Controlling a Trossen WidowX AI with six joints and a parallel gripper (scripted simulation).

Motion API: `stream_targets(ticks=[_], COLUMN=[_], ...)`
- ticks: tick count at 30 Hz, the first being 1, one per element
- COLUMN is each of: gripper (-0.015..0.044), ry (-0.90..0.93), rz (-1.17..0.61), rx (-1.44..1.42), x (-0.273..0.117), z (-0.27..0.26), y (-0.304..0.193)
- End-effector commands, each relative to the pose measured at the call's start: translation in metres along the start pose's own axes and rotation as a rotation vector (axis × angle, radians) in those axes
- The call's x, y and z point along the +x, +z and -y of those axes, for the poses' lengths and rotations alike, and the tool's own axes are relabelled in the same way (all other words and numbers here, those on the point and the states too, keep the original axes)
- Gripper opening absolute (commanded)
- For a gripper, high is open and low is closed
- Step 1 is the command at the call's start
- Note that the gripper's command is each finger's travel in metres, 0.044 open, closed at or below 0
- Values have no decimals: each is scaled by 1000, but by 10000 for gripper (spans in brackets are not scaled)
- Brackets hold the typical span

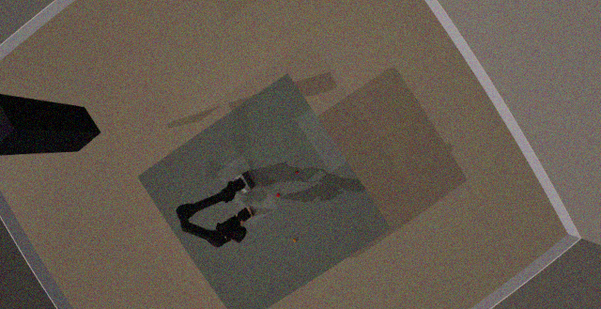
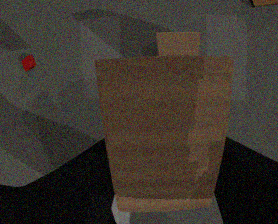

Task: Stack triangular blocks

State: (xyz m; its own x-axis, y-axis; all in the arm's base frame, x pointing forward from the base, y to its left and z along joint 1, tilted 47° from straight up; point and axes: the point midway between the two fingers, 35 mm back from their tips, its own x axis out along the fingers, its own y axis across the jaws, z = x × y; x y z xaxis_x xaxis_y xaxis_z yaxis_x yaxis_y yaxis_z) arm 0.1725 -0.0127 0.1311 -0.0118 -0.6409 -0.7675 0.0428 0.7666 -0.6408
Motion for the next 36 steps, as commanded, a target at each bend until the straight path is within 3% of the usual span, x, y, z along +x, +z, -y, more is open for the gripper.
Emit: stream_targets(ticks=[1, 11, 27, 36], gripper=[0, 0, 0, 0], ry=[16, 34, -105, -110], rz=[6, 20, -89, -94], rx=[0, -2, 5, 5], x=[-2, -3, 68, 89], z=[4, 13, 16, 18], y=[-13, -32, -6, 0])
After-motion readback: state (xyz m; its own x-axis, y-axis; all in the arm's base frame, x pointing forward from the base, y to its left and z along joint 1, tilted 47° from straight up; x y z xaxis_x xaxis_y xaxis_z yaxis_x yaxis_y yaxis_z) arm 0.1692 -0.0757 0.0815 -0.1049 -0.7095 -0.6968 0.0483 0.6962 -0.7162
